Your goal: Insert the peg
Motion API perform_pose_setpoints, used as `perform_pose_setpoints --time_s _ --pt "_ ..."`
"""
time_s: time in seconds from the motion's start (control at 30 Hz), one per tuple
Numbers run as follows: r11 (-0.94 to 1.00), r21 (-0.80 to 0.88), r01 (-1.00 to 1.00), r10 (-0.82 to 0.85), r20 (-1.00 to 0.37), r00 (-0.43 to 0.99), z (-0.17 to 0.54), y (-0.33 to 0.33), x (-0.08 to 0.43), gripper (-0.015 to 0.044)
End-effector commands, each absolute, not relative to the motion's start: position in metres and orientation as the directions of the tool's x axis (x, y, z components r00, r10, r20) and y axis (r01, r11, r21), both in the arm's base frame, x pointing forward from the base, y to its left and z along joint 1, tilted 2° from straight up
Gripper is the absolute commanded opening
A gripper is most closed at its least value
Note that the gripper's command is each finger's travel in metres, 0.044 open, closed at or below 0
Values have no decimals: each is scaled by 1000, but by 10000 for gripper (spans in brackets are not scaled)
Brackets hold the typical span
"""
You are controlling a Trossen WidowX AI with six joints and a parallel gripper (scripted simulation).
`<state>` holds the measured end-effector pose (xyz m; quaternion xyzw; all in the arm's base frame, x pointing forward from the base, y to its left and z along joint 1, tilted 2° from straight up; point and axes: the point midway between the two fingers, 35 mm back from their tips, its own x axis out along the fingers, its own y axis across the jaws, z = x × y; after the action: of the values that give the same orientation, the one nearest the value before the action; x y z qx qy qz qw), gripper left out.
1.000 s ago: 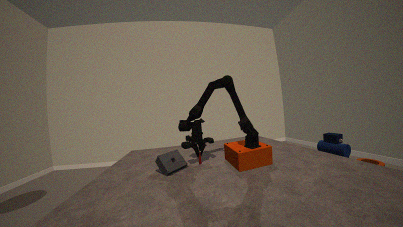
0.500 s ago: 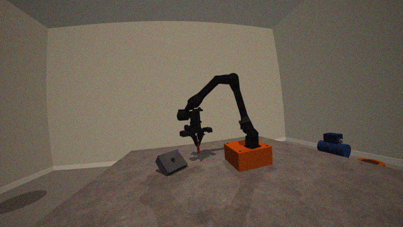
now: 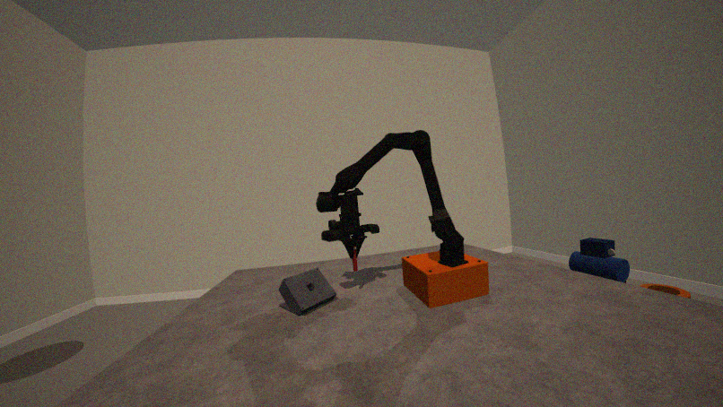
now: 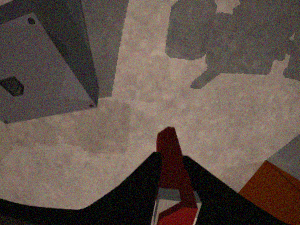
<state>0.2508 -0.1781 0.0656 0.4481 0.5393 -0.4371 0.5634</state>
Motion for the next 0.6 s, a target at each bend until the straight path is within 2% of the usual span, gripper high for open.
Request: perform_pose_setpoints --time_s 0.0,0.57 --pt "267 28 963 -21 -999 35 65 -177 253 0" --pt "461 2 888 -63 -997 35 65 -173 259 0"
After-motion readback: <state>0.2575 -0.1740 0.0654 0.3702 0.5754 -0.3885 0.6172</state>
